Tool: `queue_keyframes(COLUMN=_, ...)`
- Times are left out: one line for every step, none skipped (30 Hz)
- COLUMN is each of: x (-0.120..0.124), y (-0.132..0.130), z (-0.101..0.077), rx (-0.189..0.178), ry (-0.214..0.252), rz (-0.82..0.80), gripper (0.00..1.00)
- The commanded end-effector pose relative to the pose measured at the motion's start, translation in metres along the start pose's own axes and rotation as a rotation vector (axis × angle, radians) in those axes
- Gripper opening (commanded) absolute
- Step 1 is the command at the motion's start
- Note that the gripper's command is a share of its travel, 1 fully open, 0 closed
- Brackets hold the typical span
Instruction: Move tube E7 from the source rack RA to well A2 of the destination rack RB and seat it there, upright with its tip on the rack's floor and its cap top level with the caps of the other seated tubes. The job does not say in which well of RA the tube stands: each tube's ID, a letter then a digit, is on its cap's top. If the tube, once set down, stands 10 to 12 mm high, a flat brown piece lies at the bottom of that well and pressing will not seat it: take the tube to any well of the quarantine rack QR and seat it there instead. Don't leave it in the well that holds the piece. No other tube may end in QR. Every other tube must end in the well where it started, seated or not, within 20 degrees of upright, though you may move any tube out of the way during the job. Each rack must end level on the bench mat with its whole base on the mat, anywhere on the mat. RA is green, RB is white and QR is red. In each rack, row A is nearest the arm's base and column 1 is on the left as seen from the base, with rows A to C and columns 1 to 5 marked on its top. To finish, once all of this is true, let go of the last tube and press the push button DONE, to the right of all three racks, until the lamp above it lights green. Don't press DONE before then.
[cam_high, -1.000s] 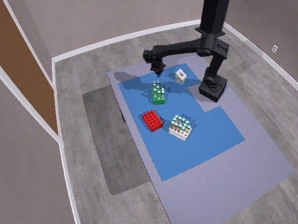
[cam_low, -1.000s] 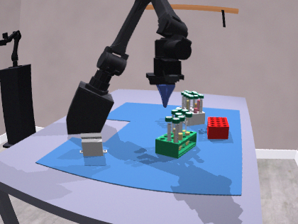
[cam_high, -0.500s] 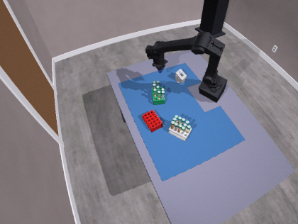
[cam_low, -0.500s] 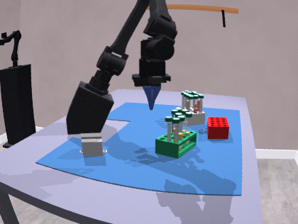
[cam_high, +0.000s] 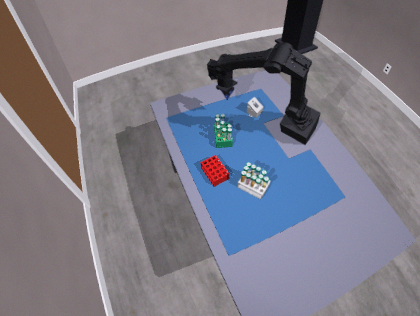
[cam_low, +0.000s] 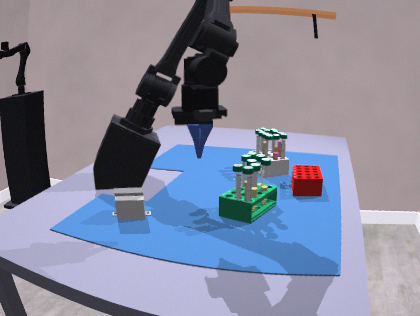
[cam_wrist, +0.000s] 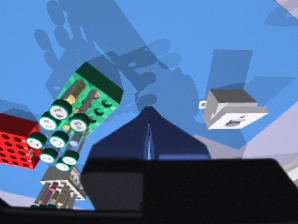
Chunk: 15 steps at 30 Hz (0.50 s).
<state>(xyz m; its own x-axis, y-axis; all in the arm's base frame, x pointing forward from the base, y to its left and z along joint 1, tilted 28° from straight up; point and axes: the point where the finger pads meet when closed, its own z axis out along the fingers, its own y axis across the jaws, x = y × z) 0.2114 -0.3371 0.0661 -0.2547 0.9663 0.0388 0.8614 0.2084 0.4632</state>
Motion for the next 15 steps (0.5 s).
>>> queue_keyframes(x=-0.0266, y=0.0137, z=-0.0281, rx=-0.009, ry=-0.070, rz=-0.043, gripper=0.00)
queue_keyframes(x=-0.0265, y=0.0125, z=-0.0264, rx=-0.008, ry=-0.066, rz=-0.041, gripper=0.00)
queue_keyframes(x=-0.0265, y=0.0122, z=-0.0258, rx=-0.008, ry=-0.064, rz=-0.040, gripper=0.00)
queue_keyframes(x=-0.0265, y=0.0122, z=-0.0258, rx=-0.008, ry=-0.064, rz=-0.037, gripper=0.00)
queue_keyframes(x=-0.0265, y=0.0122, z=-0.0258, rx=-0.008, ry=-0.064, rz=-0.035, gripper=0.00)
queue_keyframes(x=-0.0265, y=0.0122, z=-0.0258, rx=-0.008, ry=-0.064, rz=-0.035, gripper=0.00)
queue_keyframes(x=-0.0265, y=0.0122, z=-0.0258, rx=-0.008, ry=-0.064, rz=-0.035, gripper=0.00)
queue_keyframes(x=-0.0265, y=0.0122, z=-0.0258, rx=-0.008, ry=-0.064, rz=-0.035, gripper=0.00)
queue_keyframes(x=-0.0265, y=0.0122, z=-0.0258, rx=-0.008, ry=-0.064, rz=-0.035, gripper=0.00)
queue_keyframes(x=-0.0265, y=0.0122, z=-0.0258, rx=-0.008, ry=-0.064, rz=-0.035, gripper=0.00)
queue_keyframes(x=-0.0265, y=0.0122, z=-0.0258, rx=-0.008, ry=-0.064, rz=-0.035, gripper=0.00)
queue_keyframes(x=-0.0265, y=0.0122, z=-0.0258, rx=-0.008, ry=-0.064, rz=-0.035, gripper=0.00)
queue_keyframes(x=-0.0265, y=0.0122, z=-0.0258, rx=-0.008, ry=-0.064, rz=-0.035, gripper=0.00)
queue_keyframes(x=-0.0265, y=0.0122, z=-0.0258, rx=-0.008, ry=-0.064, rz=-0.035, gripper=0.00)
queue_keyframes(x=-0.0265, y=0.0122, z=-0.0258, rx=-0.008, ry=-0.064, rz=-0.035, gripper=0.00)
